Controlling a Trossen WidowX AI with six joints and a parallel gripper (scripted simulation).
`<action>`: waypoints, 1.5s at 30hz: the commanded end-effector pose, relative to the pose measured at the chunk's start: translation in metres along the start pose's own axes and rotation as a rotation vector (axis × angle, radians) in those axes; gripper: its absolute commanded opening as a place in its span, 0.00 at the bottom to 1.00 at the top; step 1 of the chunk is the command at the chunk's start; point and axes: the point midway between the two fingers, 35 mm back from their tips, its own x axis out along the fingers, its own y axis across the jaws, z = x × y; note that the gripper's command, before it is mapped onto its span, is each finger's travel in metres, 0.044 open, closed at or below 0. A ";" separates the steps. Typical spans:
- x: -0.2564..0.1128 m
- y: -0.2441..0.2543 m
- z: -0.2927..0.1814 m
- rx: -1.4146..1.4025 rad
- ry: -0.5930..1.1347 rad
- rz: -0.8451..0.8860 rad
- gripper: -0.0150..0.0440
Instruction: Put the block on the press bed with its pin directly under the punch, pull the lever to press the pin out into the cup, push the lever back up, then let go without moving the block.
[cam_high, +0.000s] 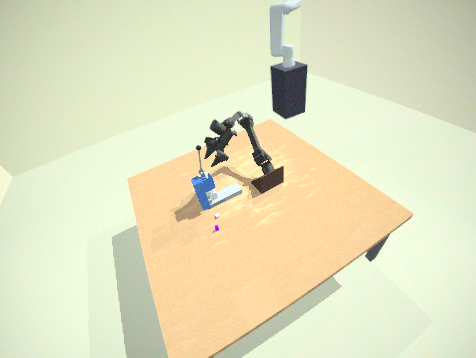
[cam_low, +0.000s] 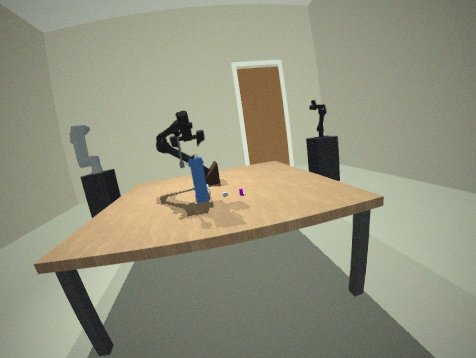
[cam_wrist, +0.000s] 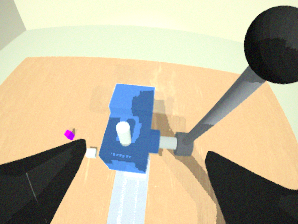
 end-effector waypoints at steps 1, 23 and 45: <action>-0.025 -0.009 0.026 -0.004 0.007 -0.014 1.00; -0.067 -0.038 0.072 -0.023 -0.009 -0.053 1.00; -0.031 -0.038 0.073 -0.018 -0.004 -0.048 1.00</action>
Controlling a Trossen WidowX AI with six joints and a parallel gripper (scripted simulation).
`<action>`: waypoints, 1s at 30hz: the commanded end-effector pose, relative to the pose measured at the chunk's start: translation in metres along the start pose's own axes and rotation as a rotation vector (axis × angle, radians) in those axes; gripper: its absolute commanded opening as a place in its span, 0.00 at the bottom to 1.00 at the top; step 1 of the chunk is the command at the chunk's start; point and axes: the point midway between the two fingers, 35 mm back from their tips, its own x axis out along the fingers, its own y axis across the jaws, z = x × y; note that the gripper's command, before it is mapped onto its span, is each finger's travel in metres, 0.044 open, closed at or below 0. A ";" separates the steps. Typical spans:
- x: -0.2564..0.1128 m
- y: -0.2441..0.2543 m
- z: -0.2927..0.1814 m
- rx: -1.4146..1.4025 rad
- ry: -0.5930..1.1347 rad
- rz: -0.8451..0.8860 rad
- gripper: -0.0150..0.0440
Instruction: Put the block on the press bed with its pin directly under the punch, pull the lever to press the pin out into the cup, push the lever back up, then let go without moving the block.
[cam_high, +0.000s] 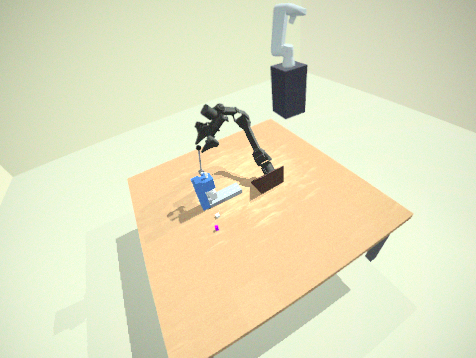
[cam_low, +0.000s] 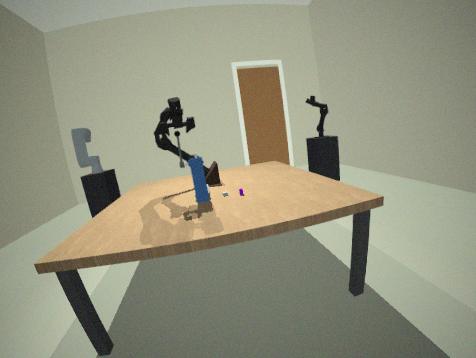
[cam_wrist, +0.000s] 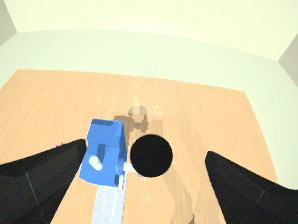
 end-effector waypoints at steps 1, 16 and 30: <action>0.006 0.000 0.000 -0.003 0.000 0.002 1.00; 0.030 -0.004 0.000 -0.004 -0.010 -0.004 1.00; 0.031 -0.004 0.000 -0.004 -0.010 -0.005 0.47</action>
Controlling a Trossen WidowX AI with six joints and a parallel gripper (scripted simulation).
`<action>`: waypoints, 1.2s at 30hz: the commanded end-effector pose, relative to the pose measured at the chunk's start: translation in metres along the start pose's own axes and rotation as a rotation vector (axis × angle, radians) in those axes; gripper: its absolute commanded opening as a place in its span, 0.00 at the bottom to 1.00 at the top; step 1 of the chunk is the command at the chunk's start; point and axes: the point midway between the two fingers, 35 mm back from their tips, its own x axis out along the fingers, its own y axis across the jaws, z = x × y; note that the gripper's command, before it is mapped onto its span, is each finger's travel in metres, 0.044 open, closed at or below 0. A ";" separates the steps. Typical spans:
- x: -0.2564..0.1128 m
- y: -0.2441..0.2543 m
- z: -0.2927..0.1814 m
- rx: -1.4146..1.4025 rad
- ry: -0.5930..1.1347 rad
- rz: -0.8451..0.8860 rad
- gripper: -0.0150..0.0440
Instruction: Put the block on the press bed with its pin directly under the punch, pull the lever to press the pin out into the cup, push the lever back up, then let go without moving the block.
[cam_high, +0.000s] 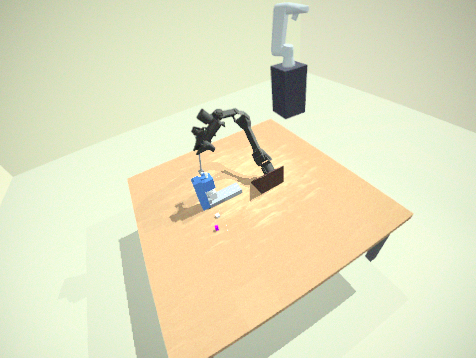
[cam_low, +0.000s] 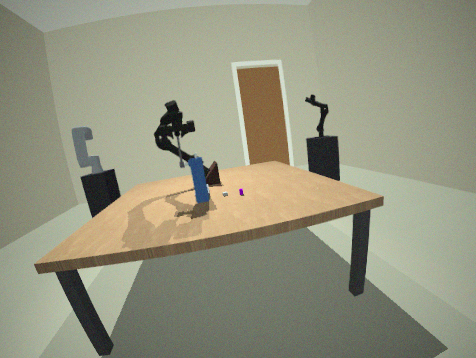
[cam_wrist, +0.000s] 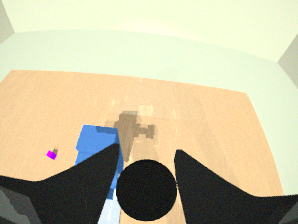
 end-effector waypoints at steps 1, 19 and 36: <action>0.000 0.000 0.000 -0.003 -0.001 0.003 0.42; -0.003 0.000 -0.003 -0.003 -0.001 0.003 0.25; -0.010 0.001 -0.012 -0.004 0.000 0.004 0.25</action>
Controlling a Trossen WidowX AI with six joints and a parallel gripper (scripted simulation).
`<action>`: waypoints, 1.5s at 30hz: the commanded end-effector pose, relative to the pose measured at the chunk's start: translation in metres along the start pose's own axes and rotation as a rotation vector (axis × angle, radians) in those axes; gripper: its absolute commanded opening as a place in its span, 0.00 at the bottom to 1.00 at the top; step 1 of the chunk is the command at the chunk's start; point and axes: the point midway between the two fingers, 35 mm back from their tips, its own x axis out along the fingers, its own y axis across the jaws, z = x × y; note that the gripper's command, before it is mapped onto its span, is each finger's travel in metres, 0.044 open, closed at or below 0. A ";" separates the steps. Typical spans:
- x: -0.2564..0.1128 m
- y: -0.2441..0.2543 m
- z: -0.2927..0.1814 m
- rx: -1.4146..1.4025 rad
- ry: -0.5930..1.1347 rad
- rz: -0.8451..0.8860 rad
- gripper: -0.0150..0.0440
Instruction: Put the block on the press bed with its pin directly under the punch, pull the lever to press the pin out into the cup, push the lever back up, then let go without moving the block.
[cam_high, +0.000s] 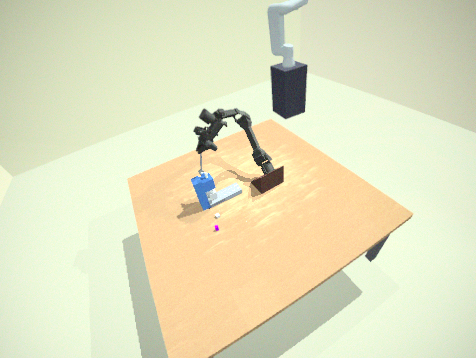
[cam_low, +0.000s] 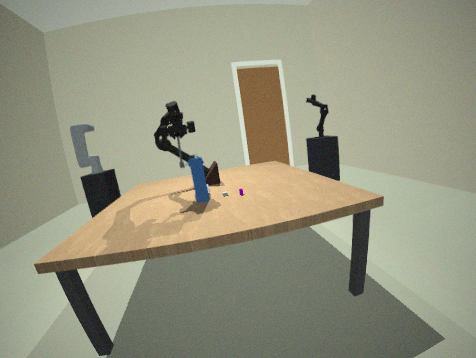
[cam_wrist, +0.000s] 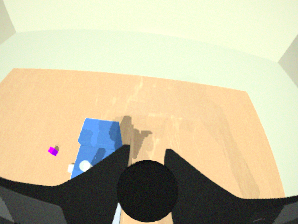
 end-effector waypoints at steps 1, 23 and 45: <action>-0.003 0.000 -0.004 -0.002 0.001 -0.001 0.25; -0.015 0.000 -0.023 -0.003 0.003 0.000 0.25; -0.020 0.001 -0.035 -0.004 0.003 0.000 0.25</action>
